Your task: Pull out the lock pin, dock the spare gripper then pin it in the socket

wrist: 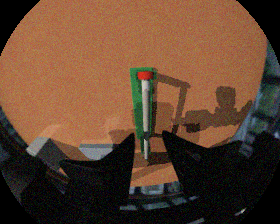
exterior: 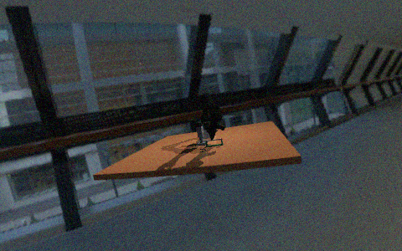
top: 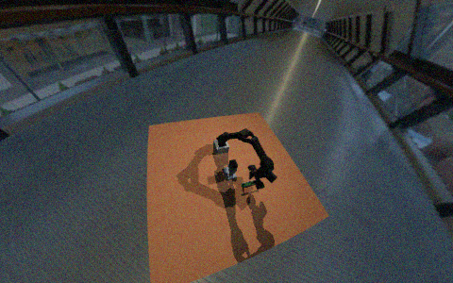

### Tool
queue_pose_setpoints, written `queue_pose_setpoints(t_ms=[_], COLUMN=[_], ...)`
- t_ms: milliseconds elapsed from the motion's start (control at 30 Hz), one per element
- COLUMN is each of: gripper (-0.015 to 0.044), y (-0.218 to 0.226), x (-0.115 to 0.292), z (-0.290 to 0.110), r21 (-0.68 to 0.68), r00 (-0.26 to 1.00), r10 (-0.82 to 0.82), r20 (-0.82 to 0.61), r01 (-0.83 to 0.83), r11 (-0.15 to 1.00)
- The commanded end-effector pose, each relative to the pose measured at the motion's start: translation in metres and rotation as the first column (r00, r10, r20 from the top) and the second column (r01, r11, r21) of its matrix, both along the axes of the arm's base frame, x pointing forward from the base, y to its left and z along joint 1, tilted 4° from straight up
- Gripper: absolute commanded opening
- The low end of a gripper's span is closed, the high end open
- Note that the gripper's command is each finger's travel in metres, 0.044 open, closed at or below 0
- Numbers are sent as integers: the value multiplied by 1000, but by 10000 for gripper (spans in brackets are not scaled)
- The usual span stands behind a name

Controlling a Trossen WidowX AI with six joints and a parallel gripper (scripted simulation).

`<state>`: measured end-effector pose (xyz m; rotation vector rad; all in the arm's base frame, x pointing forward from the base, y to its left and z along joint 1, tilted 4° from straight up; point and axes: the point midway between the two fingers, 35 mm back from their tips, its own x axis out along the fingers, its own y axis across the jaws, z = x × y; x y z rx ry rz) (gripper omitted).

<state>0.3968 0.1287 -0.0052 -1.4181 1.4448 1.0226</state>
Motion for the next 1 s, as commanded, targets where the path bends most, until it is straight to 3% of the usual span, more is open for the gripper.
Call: queue_pose_setpoints(t_ms=[0,867,967], gripper=[180,180,101], y=[-1,-4,-4], x=[-1,-2,-2], z=[-11,-38,-38], r21=[-1,-1,-1], r00=[1000,1000,1000], r10=[3,3,3], r20=[-10,-10,-10], r01=[-3,-3,-3], r11=[1000,1000,1000])
